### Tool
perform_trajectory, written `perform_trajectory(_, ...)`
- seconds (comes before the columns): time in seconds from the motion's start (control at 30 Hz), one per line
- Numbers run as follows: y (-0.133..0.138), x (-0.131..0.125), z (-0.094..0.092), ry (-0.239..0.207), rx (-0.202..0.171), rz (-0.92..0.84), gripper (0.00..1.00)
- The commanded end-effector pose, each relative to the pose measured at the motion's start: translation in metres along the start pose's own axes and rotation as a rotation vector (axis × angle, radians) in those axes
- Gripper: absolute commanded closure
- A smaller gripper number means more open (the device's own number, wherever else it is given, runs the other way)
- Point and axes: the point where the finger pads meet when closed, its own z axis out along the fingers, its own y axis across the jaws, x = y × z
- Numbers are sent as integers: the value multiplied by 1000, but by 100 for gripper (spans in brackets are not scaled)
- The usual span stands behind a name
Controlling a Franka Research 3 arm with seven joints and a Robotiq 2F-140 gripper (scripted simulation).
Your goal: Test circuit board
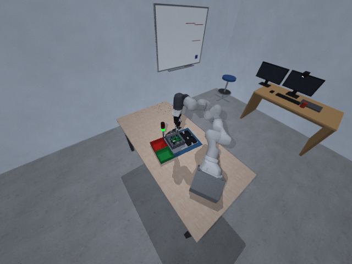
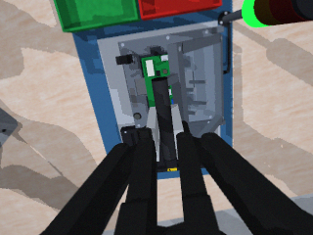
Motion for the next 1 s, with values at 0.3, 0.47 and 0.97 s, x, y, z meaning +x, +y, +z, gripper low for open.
perform_trajectory(0.3, 24, 1, -15, 4, -4, 4, 100)
perform_trajectory(0.47, 40, 1, -22, 4, -4, 4, 100)
perform_trajectory(0.97, 58, 1, -28, 4, -4, 4, 100)
